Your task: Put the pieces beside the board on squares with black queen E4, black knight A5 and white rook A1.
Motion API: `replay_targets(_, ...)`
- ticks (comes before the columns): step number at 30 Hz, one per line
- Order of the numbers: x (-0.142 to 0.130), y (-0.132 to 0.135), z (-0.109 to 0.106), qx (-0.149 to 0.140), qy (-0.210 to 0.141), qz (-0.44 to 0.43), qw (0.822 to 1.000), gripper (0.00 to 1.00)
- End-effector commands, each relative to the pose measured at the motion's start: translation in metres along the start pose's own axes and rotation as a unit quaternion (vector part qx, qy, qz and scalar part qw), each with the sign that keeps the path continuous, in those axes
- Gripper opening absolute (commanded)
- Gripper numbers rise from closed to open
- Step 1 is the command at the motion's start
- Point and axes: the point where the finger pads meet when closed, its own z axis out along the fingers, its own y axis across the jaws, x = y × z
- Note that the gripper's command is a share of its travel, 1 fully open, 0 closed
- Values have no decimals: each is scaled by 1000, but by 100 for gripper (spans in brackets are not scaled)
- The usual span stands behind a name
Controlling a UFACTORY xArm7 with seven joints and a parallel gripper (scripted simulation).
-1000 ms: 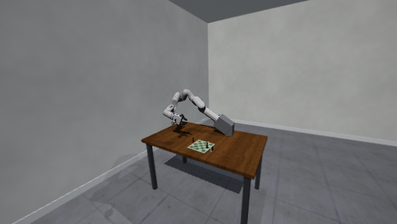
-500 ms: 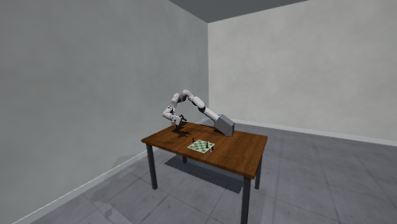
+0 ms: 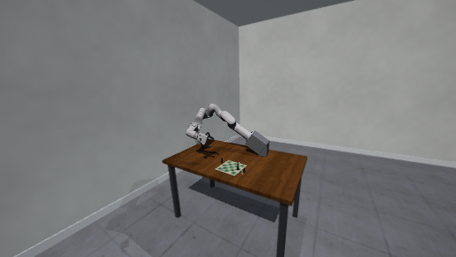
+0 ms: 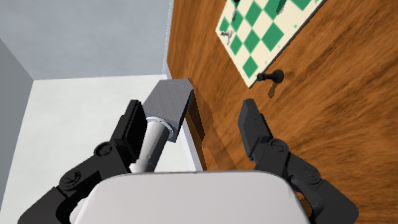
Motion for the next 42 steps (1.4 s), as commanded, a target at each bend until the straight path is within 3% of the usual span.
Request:
replay_targets(1,-1,11,-5,23,7,-46,999,100)
replay_targets(14,-1,11,-5,23,7,-46,999,100)
replay_targets(16,-3,24,-10,47,18,-98,994,100)
replay_targets(31,-3,24,-10,47,18,-98,994,100)
replay_targets(33,-5,37,-16,67,33,-150,986,100)
replay_targets(42,-5,37,-16,67,33,-150,986,100)
